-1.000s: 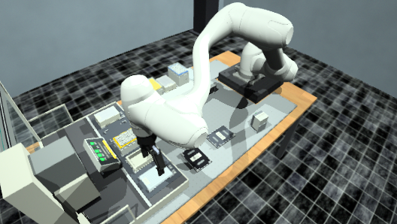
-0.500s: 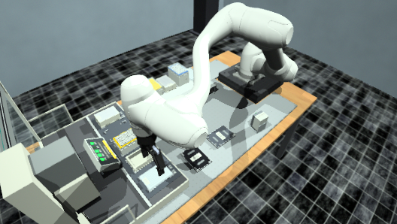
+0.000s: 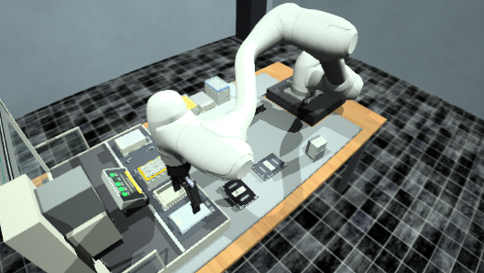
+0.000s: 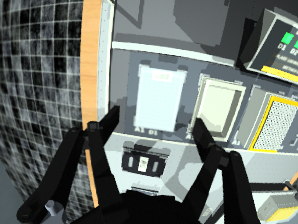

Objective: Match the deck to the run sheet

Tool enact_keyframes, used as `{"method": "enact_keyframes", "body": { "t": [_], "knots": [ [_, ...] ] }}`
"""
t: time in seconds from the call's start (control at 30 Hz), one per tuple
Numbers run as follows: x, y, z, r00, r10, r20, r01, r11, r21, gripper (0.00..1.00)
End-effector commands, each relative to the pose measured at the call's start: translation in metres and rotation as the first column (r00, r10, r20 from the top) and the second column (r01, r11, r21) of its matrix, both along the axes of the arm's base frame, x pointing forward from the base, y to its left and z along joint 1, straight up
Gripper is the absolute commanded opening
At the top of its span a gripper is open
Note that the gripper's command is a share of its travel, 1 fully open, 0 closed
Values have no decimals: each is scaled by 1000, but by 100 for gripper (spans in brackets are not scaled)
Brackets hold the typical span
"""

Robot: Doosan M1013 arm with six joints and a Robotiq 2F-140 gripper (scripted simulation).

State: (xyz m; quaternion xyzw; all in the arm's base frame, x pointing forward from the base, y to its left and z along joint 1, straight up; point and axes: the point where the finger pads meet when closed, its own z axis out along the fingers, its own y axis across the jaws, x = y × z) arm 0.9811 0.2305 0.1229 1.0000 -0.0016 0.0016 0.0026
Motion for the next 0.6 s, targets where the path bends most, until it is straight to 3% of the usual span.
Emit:
{"method": "enact_keyframes", "body": {
  "t": [0.0,0.57],
  "knots": [
    [0,0,8,1000,0,2,0,1000,1,79],
    [0,0,58,1000,0,2,0,1000,1,79]
  ]
}}
